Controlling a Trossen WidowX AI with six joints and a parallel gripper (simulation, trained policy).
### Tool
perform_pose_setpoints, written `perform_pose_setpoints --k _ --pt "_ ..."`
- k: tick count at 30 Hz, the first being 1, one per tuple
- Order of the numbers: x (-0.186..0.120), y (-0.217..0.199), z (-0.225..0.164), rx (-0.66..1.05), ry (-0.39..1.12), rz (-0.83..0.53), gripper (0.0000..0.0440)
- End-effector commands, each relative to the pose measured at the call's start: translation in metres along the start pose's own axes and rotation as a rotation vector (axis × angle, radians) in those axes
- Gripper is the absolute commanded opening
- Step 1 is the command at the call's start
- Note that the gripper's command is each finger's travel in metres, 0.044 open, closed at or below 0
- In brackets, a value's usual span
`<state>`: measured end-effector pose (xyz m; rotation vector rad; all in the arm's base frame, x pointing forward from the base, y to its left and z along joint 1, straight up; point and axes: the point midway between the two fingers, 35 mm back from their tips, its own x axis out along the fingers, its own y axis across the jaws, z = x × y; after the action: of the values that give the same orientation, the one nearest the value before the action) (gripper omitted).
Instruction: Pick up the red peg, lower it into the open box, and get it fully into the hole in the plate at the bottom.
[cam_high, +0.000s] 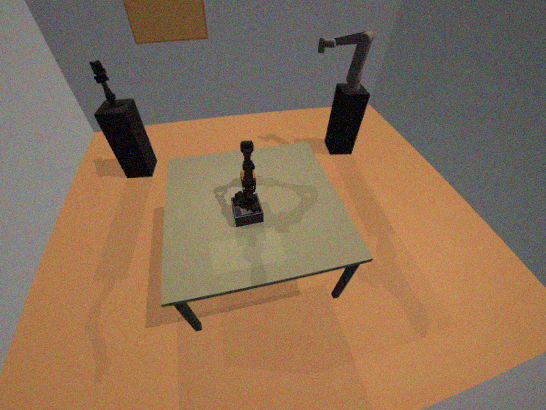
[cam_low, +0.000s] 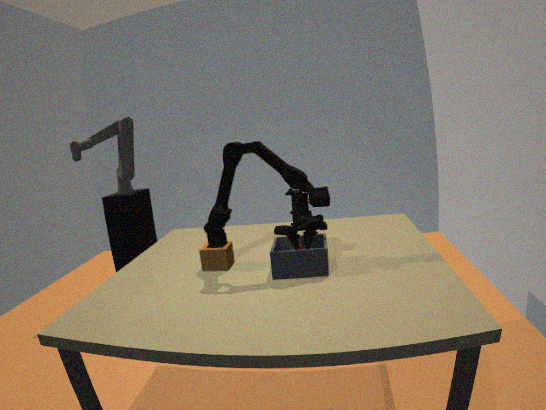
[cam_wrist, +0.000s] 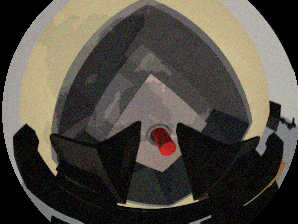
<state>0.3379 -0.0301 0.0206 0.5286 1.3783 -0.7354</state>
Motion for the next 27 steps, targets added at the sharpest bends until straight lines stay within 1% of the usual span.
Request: perform_pose_setpoints --k 1,9,10,19,27 --pt "-0.003 0.006 0.009 -0.004 0.019 0.019 0.025" --pt "-0.014 0.027 0.032 0.003 0.046 0.078 0.0433" --pt "-0.016 0.03 0.034 0.002 0.05 0.087 0.044" --pt "-0.037 0.066 0.057 -0.005 0.04 0.214 0.044" --pt "-0.038 0.068 0.059 -0.006 0.038 0.221 0.044"
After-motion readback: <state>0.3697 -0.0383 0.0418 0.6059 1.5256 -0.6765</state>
